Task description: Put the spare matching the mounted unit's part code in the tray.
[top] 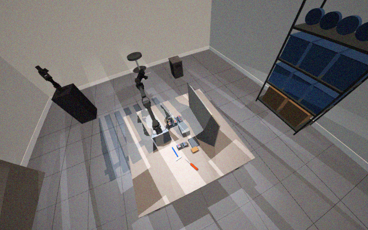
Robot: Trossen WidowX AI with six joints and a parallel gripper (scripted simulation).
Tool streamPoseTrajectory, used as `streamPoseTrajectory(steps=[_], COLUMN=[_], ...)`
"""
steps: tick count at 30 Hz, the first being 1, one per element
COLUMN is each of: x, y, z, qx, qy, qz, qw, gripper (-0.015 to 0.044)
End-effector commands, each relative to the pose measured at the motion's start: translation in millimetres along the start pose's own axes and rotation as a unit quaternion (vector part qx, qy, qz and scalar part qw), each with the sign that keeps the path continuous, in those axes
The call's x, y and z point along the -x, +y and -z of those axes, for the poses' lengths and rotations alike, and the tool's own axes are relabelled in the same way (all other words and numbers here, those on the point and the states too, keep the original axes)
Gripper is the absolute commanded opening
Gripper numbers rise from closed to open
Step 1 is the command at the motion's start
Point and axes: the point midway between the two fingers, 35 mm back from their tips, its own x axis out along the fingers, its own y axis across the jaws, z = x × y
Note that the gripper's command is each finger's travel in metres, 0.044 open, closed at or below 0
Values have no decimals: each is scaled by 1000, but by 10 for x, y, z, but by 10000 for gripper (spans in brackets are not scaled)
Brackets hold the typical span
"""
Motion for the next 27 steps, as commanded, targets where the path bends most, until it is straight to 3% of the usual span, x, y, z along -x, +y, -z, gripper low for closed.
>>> streamPoseTrajectory(steps=[1, 10, 18, 27], x=[0, 9, 60, 118], y=[0, -88, -626, -1319], z=[0, -10, -173, -687], qx=[0, 30, 208, 435], qy=[0, 9, 59, 115], qz=[0, 8, 55, 123], qw=[1000, 999, 975, 885], gripper=[426, 440, 440, 440])
